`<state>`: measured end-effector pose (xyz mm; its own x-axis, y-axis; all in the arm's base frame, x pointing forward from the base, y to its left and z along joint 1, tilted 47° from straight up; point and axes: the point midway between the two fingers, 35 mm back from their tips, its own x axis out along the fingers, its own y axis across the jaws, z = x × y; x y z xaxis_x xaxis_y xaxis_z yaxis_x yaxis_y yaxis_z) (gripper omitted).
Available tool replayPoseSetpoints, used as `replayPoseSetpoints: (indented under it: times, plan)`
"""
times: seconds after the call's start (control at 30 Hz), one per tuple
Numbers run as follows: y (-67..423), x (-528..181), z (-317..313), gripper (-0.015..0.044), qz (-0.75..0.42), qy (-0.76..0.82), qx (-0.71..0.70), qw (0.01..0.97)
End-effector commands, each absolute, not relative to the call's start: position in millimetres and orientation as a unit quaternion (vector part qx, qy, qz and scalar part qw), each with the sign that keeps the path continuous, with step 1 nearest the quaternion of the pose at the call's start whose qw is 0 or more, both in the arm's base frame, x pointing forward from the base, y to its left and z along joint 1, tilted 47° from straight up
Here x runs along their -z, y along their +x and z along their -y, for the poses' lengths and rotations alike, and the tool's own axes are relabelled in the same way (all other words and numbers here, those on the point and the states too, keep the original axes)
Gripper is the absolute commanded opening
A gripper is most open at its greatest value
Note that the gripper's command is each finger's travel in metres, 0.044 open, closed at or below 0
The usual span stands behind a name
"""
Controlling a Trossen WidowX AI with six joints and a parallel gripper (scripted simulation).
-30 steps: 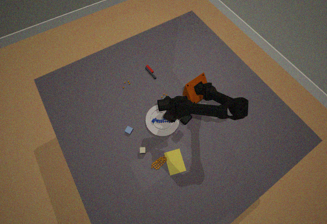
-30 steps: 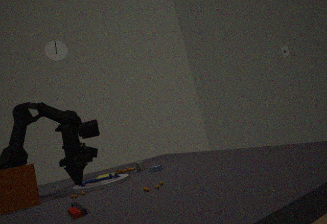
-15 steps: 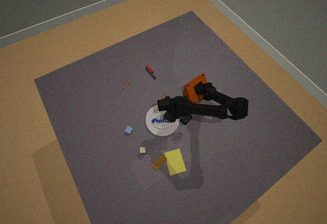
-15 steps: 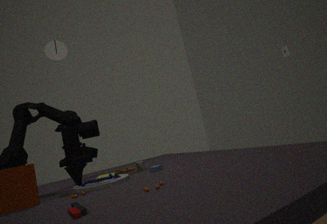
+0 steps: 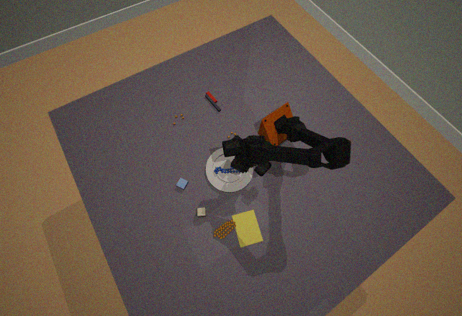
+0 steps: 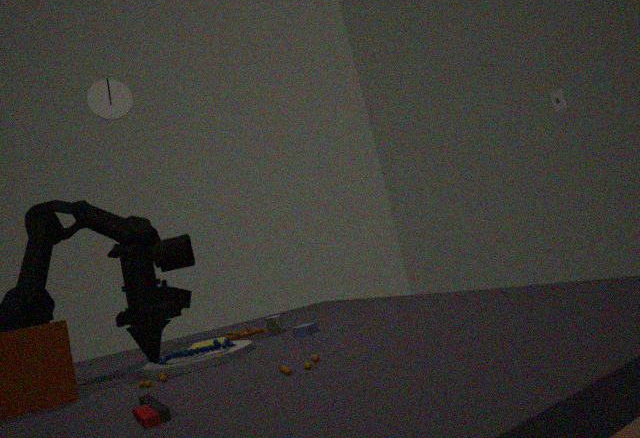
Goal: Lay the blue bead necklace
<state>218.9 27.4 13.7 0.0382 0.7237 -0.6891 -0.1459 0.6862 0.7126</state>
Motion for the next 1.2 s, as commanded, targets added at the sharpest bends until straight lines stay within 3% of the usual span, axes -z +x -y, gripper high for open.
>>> replayPoseSetpoints:
  times: [0.0, 0.93, 1.17]
  plan:
    - [219, -14, -27, 0.0, -0.616, 0.235, -0.319, 0.681]
    - [228, -1, -16, 0.0, -0.616, 0.237, -0.319, 0.681]
    - [229, -6, -12, 0.0184, -0.613, 0.235, -0.319, 0.683]
